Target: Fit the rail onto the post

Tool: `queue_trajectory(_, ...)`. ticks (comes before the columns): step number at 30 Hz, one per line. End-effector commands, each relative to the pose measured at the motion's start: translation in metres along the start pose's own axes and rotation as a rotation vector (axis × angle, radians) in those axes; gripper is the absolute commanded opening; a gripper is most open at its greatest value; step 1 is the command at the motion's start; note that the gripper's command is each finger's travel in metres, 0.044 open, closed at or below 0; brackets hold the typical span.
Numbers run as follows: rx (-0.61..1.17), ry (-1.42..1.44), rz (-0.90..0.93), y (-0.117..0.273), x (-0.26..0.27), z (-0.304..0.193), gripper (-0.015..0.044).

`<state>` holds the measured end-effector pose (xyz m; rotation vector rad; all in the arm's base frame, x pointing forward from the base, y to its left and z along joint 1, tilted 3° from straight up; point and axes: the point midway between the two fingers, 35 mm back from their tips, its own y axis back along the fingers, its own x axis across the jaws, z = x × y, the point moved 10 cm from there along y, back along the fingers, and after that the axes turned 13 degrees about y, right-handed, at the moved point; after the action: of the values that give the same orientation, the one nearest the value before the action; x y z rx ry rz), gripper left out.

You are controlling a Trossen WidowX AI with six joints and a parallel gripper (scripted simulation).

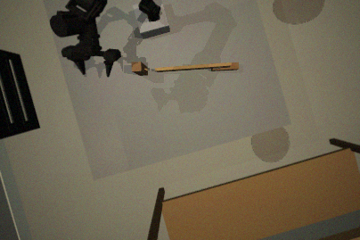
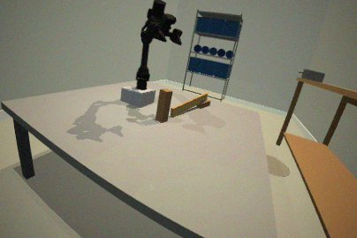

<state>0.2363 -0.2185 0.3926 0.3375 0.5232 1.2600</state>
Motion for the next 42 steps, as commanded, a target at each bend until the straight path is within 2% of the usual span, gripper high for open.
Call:
queue_trajectory(1, 0.088, 0.134, 0.088, -0.033, 0.026, -0.011, 0.044)
queue_trajectory(7, 0.252, 0.46, 0.311, -0.093, 0.092, -0.04, 0.044)
queue_trajectory(12, 0.364, 0.764, 0.515, -0.127, 0.154, -0.072, 0.044)
queue_trajectory(18, 0.466, 1.158, 0.785, -0.146, 0.227, -0.121, 0.044)
queue_trajectory(23, 0.537, 1.518, 1.035, -0.143, 0.271, -0.172, 0.044)
queue_trajectory(42, 0.539, 1.532, 1.046, -0.154, 0.278, -0.19, 0.044)
